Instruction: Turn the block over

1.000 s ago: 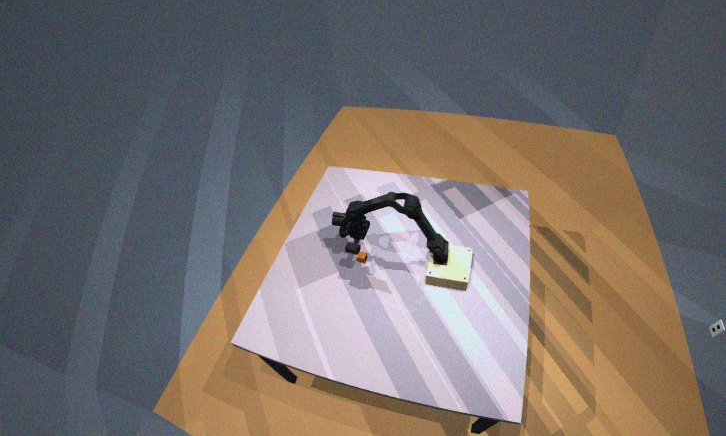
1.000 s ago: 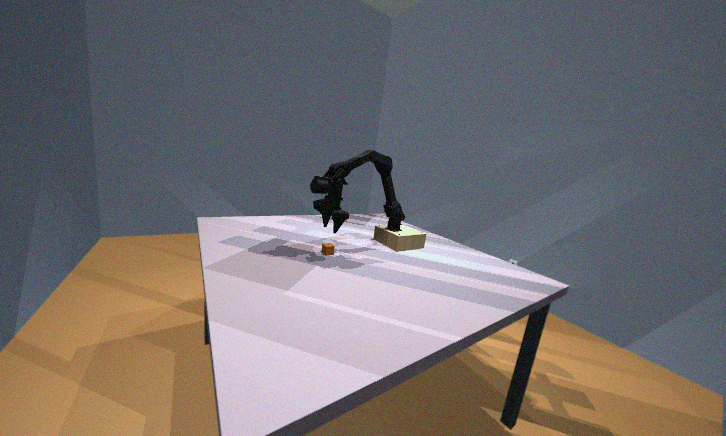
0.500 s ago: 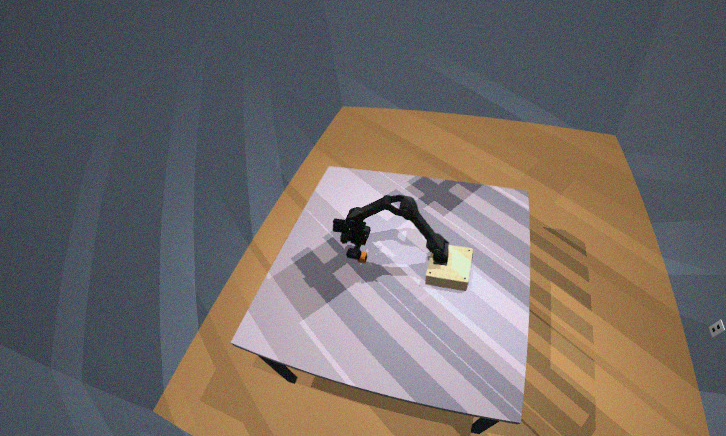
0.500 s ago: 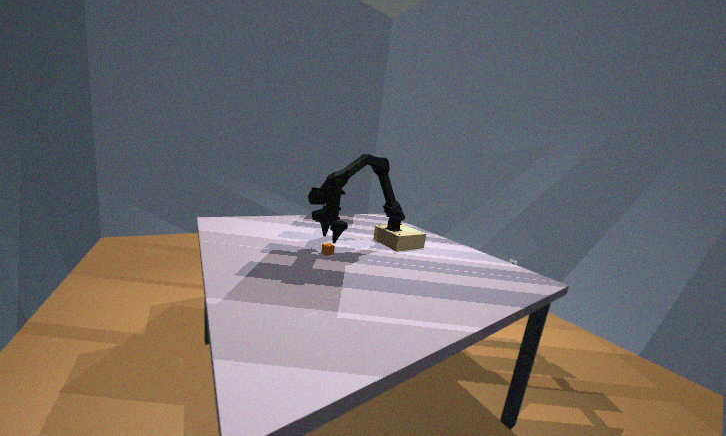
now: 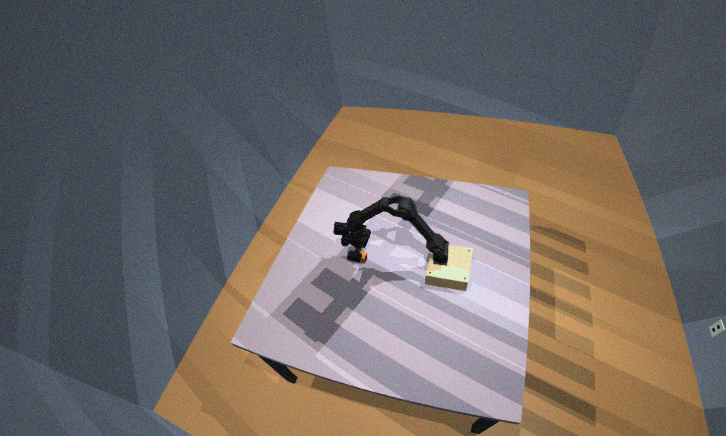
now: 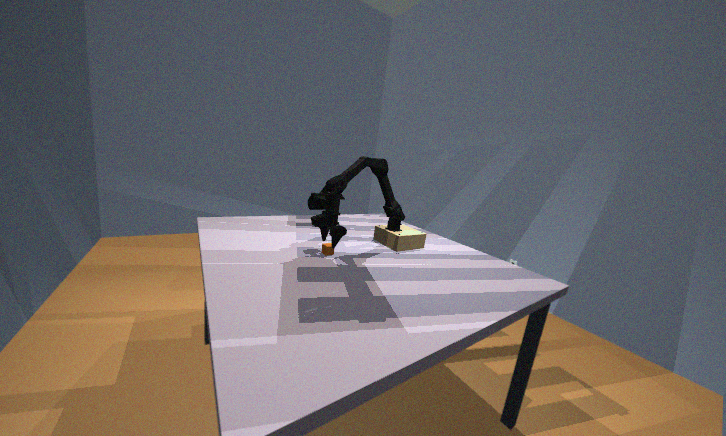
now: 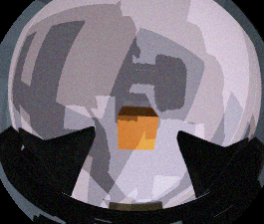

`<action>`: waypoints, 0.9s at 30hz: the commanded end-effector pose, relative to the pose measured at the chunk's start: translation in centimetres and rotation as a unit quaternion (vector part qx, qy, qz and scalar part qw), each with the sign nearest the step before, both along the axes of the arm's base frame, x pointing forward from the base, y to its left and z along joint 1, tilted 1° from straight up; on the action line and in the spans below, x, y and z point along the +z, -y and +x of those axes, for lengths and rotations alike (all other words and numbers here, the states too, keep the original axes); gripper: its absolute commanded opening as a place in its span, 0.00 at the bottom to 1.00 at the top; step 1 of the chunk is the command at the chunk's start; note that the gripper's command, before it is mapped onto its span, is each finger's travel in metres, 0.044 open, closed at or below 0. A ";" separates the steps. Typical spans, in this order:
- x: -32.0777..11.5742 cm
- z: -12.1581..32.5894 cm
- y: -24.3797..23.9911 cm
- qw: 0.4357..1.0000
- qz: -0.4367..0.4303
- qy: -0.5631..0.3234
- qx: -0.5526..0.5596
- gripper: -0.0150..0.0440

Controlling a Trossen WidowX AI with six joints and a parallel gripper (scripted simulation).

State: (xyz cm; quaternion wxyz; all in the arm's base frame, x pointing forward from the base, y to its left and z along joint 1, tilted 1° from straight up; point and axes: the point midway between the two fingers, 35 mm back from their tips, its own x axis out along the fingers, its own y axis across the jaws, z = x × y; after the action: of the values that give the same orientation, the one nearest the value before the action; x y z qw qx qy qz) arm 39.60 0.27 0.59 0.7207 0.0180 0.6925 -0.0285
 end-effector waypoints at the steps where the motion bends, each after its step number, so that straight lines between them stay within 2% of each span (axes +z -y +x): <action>1: -1.0 -0.2 0.0 1.000 0.002 -0.005 0.002 1.00; 8: -1.8 -0.2 0.0 1.000 0.002 -0.005 0.002 1.00; 18: -1.8 -0.2 0.0 1.000 0.002 -0.005 0.002 0.56; 27: -1.8 -0.2 0.0 1.000 0.002 -0.005 0.002 0.45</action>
State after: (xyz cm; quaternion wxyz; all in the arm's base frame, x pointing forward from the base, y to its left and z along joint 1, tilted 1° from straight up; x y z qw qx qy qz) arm 39.45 0.27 -1.15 0.7174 0.0184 0.6959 -0.0279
